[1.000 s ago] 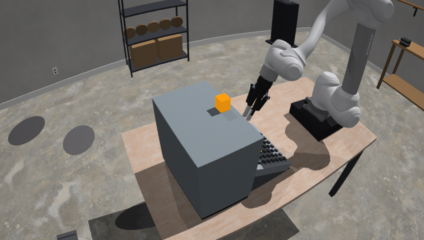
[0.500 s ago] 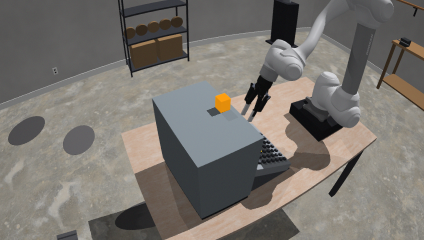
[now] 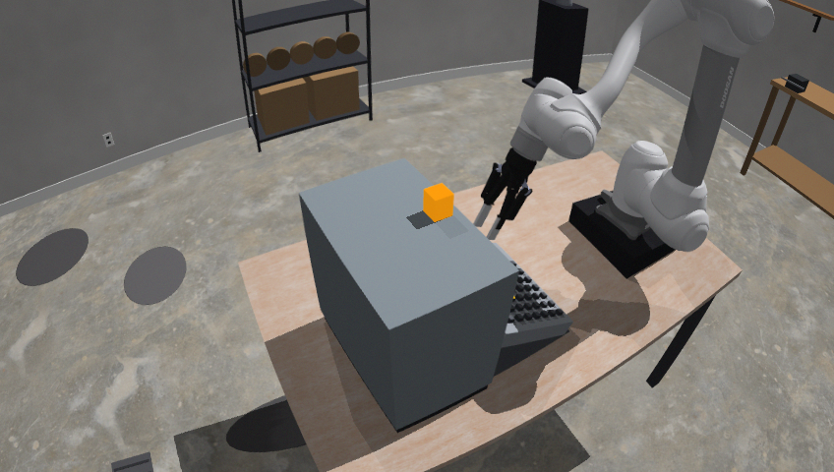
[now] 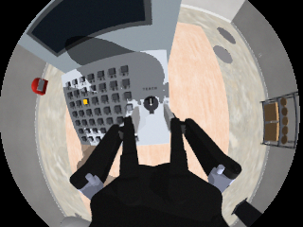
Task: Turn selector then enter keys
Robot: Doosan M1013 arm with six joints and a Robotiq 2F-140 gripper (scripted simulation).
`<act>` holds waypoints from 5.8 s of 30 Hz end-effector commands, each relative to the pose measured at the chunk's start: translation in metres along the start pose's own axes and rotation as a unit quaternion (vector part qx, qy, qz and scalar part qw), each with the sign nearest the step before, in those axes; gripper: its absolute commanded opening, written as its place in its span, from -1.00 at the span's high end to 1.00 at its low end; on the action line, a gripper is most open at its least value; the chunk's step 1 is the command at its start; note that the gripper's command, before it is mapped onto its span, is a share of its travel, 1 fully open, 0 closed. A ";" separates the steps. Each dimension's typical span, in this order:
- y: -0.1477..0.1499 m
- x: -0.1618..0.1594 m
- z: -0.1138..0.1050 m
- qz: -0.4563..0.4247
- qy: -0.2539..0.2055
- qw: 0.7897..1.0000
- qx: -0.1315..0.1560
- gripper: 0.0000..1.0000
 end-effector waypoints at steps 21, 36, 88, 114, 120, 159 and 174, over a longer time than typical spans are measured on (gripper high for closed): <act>0.000 0.000 0.000 0.000 0.000 1.000 0.000 0.33; 0.000 0.000 0.000 0.000 0.000 1.000 0.000 0.33; 0.000 0.000 0.029 0.000 0.000 1.000 0.000 0.33; 0.000 0.000 0.029 0.000 0.000 1.000 0.000 0.33; 0.000 0.000 0.029 0.000 0.000 1.000 0.000 0.33; 0.000 0.000 0.050 0.000 0.000 1.000 0.000 0.33; 0.000 0.000 0.052 0.000 0.000 1.000 0.000 0.33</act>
Point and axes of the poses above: the point where the finger pads meet when closed, its own z axis out along the fingers, its own y axis across the jaws, x = y × z, the point moved 5 cm from there along -z, back along the fingers, and after that the axes turned 4 degrees about -z, right-handed, at the moved point
